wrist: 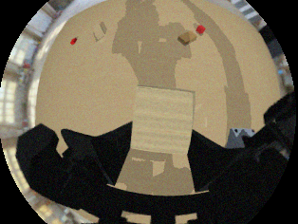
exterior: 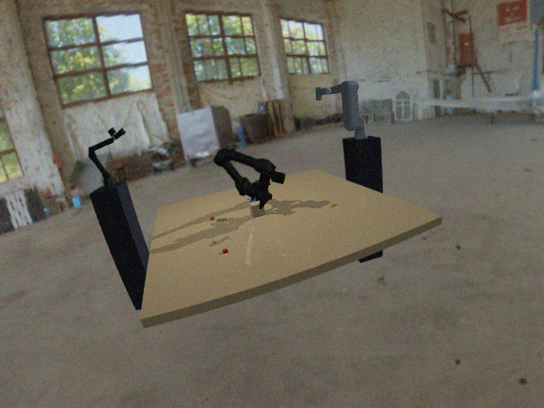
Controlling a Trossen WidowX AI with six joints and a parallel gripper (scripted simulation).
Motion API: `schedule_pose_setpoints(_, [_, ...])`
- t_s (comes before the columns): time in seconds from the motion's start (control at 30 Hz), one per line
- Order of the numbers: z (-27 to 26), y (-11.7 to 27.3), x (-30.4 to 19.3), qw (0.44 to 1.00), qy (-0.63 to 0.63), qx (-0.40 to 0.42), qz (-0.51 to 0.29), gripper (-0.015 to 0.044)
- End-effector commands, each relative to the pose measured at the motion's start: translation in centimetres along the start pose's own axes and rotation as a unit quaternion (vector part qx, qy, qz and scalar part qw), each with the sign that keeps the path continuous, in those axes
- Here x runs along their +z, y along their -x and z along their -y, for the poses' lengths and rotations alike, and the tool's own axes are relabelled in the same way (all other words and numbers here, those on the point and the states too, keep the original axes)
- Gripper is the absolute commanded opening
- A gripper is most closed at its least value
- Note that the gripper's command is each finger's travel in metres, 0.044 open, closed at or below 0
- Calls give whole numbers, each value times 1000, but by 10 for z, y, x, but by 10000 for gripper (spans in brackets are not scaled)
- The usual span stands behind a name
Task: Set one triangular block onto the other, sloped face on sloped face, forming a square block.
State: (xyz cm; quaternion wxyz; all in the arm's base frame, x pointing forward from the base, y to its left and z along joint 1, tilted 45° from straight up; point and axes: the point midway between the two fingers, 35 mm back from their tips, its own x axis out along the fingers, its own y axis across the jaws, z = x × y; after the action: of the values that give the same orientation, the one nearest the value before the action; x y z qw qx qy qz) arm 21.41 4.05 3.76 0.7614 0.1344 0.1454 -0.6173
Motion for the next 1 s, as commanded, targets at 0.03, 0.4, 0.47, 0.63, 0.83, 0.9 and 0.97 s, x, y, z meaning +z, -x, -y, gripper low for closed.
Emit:
schedule_pose_setpoints(0.03, [-1,-1,0,1000,2,3,1,0])
schedule_pose_setpoints(0.4, [0,-1,0,1000,1,0,0,0])
schedule_pose_setpoints(0.47, [0,-1,0,1000,2,1,1,0])
schedule_pose_setpoints(0.63, [0,-1,0,1000,1,0,0,79])
schedule_pose_setpoints(0.83, [0,-1,0,1000,1,0,0,236])
schedule_pose_setpoints(0.9, [0,-1,0,1000,1,0,0,289])
schedule_pose_setpoints(0.97, [0,-1,0,1000,1,0,0,341])
